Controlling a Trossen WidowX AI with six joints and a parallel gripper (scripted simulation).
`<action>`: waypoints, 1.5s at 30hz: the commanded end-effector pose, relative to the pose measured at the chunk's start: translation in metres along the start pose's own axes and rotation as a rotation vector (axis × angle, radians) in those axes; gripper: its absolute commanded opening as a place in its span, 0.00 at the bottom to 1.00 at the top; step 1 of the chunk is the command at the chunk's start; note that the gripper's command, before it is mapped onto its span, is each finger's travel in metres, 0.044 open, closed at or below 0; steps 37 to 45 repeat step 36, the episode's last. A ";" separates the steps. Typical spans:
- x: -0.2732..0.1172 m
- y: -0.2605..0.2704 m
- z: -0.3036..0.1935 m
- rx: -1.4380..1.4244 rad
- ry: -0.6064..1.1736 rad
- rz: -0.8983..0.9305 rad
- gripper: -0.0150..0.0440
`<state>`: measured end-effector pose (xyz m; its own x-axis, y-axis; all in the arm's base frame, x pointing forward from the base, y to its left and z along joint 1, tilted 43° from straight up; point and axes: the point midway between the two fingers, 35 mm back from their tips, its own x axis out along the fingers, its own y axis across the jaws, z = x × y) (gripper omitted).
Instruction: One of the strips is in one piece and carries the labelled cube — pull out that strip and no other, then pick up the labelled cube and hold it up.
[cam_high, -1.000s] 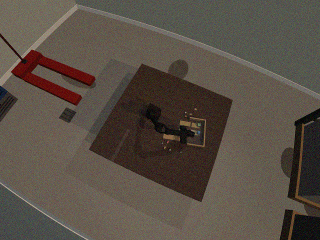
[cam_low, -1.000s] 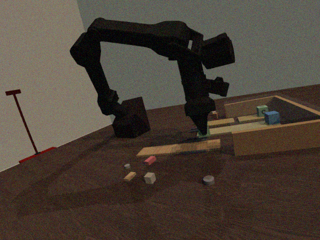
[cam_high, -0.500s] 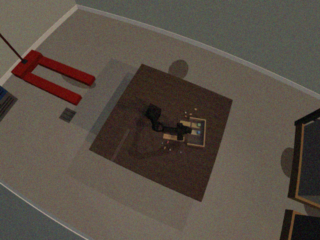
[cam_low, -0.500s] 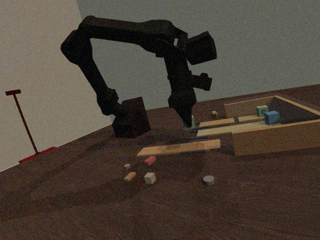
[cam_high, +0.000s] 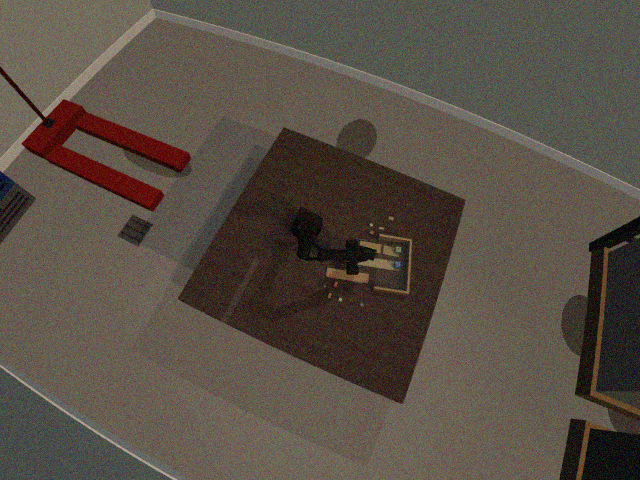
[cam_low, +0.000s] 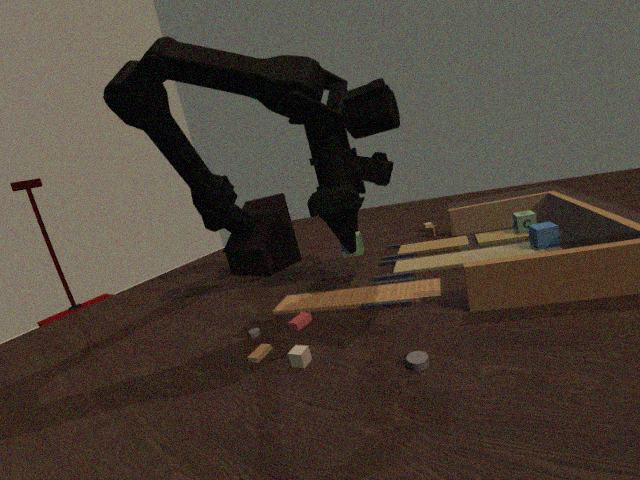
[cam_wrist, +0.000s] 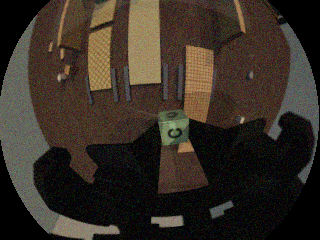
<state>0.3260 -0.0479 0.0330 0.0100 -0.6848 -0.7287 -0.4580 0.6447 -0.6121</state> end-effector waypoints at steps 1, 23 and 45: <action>0.001 0.009 -0.011 0.008 -0.003 0.006 0.25; -0.034 0.017 -0.022 0.007 -0.003 0.007 0.25; -0.034 0.017 -0.022 0.007 -0.003 0.007 0.25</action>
